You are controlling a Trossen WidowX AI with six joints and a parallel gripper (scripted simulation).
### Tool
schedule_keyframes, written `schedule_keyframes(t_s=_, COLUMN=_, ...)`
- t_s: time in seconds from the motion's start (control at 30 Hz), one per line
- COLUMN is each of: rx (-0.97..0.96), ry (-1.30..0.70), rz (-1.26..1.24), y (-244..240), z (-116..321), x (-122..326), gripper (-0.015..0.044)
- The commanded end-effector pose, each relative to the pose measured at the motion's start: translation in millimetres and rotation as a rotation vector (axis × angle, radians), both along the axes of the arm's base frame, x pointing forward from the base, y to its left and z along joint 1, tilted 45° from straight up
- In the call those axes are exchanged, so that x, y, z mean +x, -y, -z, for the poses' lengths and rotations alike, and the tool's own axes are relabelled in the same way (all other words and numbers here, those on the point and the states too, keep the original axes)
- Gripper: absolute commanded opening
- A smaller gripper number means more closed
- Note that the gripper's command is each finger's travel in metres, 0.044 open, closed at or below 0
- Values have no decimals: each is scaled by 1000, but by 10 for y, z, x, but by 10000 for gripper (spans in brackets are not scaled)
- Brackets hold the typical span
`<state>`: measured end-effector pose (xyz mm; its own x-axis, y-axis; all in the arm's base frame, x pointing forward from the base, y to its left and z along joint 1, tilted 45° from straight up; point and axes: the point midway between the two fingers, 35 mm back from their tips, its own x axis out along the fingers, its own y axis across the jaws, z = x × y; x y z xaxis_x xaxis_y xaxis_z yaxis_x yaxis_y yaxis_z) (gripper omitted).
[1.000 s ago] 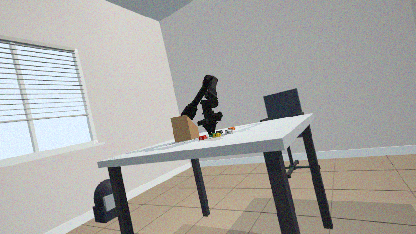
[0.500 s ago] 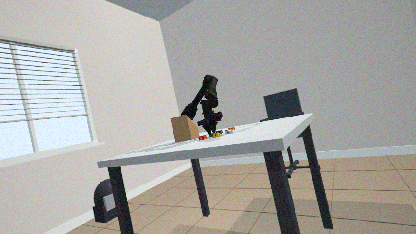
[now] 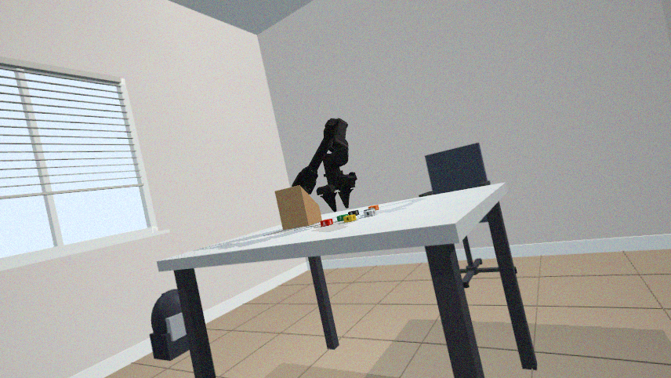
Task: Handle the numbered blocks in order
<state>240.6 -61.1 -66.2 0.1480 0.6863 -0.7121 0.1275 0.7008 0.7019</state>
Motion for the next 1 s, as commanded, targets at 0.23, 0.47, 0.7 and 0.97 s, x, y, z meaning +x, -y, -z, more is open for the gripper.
schedule_keyframes(t_s=0.23, rx=-5, ry=-2, rz=-11, y=592, z=-624, x=-124, gripper=190)
schedule_keyframes(t_s=0.47, rx=-5, ry=-2, rz=-11, y=592, z=-624, x=-124, gripper=120)
schedule_keyframes(t_s=0.7, rx=-7, ry=-1, rz=-10, y=650, z=-631, x=36, gripper=120)
schedule_keyframes(t_s=0.97, rx=-7, ry=4, rz=-10, y=788, z=-660, x=895, gripper=120)
